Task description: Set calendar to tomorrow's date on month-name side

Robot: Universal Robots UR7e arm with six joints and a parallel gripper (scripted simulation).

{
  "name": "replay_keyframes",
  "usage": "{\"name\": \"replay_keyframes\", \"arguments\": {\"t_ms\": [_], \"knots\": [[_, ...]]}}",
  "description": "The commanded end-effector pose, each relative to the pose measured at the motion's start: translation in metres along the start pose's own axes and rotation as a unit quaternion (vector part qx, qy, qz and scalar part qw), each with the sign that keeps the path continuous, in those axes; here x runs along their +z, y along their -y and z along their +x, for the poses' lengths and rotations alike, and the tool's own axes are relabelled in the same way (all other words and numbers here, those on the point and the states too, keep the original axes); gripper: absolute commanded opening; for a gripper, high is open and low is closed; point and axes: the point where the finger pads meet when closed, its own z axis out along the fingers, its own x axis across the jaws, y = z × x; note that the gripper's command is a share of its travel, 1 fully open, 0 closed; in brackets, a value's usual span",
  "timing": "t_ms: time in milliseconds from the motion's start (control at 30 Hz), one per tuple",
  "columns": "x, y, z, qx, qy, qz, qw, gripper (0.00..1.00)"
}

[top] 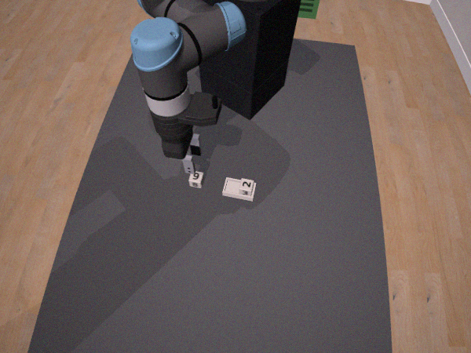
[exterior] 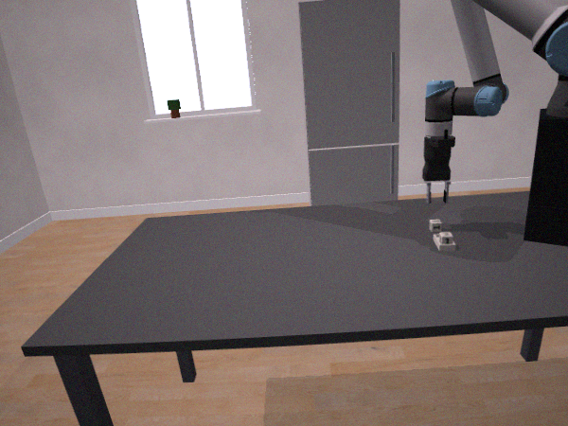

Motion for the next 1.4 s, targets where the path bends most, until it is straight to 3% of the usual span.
{"name": "replay_keyframes", "arguments": {"t_ms": [0, 633, 1367], "knots": [[0.0, 0.0, 0.0, 0.0, 0.0, 0.0, 1.0, 0.87], [0.009, 0.0, 0.0, 0.0, 0.0, 0.0, 1.0, 0.87], [0.039, 0.0, 0.001, 0.0, 0.0, 0.0, 1.0, 0.87]]}}
